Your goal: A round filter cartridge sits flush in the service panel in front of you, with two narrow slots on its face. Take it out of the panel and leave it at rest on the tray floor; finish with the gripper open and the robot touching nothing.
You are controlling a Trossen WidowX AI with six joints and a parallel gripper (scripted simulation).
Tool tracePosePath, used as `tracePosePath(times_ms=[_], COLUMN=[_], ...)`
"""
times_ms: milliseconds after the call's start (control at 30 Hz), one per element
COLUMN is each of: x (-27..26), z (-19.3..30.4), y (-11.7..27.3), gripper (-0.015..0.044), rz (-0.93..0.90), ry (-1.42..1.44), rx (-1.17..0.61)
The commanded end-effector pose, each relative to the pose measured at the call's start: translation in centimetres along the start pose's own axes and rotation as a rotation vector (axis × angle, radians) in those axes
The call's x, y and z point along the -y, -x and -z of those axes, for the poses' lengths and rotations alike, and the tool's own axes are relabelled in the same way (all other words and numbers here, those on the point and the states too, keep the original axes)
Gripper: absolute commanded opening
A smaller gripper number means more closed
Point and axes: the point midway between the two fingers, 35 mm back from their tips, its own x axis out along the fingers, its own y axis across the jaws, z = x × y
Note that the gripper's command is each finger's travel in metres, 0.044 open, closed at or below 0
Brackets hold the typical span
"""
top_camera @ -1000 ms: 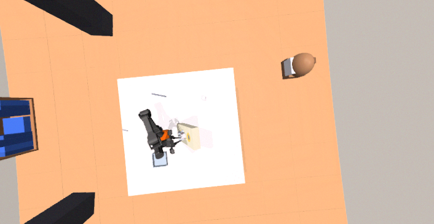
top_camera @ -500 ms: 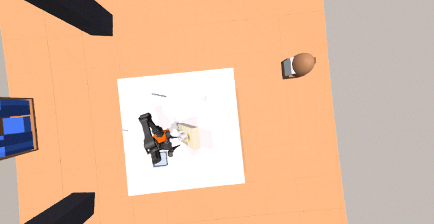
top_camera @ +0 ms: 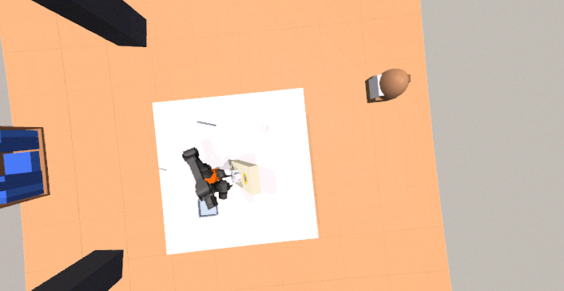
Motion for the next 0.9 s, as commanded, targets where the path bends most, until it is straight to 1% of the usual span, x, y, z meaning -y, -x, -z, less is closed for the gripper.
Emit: tracePosePath(times_ms=[0,867], x=[-0.4,-0.3], z=[1.3,1.4], y=[-0.4,-4.4], gripper=[0.0305,0.0305], rz=[0.007,0.008], ry=[0.007,0.008], rx=[-0.046,-0.045])
